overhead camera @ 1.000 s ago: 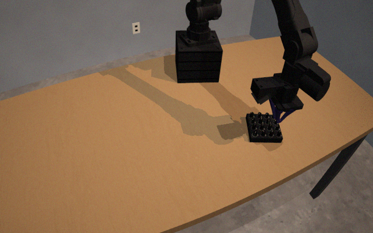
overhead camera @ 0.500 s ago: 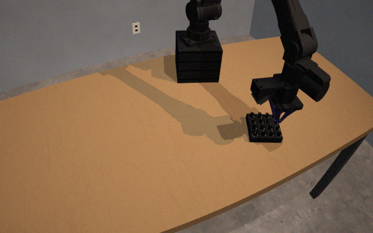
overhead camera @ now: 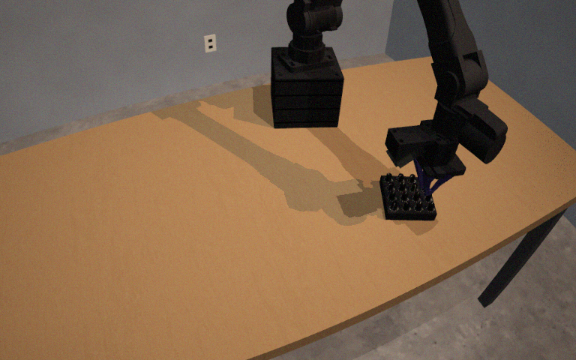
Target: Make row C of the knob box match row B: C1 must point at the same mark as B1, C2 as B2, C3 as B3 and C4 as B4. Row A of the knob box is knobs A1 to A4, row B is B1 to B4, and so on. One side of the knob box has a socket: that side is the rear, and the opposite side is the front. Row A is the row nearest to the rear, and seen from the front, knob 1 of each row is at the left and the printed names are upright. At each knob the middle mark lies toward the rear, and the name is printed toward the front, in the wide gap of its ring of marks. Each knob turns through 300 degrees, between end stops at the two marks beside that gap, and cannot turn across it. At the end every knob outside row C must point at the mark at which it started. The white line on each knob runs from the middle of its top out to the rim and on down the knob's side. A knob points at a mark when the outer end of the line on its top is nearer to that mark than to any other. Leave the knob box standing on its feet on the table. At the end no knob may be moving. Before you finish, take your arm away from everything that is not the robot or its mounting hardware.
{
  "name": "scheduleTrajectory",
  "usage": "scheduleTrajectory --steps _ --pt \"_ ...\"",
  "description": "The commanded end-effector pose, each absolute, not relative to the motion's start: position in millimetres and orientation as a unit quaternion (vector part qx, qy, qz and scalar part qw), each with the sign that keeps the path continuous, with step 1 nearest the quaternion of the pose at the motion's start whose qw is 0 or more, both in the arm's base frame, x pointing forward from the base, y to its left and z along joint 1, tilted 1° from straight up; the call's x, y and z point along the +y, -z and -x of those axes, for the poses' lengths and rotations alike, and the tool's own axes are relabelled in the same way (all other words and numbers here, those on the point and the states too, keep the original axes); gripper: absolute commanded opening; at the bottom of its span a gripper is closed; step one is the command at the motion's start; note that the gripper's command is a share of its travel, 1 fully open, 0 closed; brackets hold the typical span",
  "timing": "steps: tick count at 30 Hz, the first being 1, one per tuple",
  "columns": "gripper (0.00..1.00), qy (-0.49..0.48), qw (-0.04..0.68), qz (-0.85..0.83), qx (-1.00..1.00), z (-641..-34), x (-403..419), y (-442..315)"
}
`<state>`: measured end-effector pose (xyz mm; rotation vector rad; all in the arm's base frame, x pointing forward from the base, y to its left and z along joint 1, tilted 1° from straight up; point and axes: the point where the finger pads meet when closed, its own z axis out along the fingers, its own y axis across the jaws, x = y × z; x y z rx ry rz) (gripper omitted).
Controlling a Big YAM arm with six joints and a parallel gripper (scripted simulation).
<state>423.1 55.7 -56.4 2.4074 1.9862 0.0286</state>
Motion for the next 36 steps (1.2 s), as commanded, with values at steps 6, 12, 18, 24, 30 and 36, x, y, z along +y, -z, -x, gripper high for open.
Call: scheduleTrajectory --steps 6,12,18,24,30,36 --pt "0.18 -0.009 0.012 -0.772 0.635 -426.6 60.1 73.1" --pt "0.18 -0.008 0.011 -0.772 0.635 -424.7 59.7 79.2" --pt "0.18 -0.009 0.011 -0.772 0.635 -426.1 60.2 84.9" --pt "0.18 -0.007 0.010 -0.772 0.635 -423.9 59.8 90.0" --pt "0.18 -0.008 0.011 -0.772 0.635 -425.6 60.1 90.5" --pt "0.18 -0.008 0.010 -0.772 0.635 -425.2 60.1 91.2"
